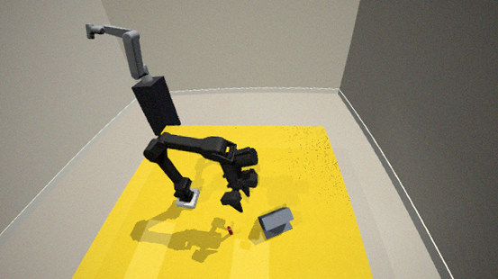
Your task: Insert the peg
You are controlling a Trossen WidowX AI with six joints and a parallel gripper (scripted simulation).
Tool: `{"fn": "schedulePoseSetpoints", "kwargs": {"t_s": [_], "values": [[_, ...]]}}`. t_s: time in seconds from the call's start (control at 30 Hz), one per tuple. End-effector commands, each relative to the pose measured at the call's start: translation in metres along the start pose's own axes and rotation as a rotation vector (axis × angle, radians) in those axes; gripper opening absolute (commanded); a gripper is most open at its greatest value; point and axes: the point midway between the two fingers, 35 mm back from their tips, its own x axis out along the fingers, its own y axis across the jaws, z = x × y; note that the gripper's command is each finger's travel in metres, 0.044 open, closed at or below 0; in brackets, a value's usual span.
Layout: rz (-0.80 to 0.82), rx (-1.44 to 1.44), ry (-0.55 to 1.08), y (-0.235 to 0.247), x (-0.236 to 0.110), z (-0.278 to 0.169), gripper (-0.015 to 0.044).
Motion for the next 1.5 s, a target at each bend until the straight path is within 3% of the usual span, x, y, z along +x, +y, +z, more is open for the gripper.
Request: {"fn": "schedulePoseSetpoints", "kwargs": {"t_s": [0.0,0.77,1.23,1.47], "values": [[0.028,-0.048,0.055,-0.003,0.013,-0.009,0.0440],[0.254,-0.248,0.257,-0.030,0.067,-0.061,0.0440],[0.436,-0.325,0.301,-0.041,0.089,-0.090,0.0440],[0.444,-0.327,0.301,-0.040,0.092,-0.092,0.0440]]}}
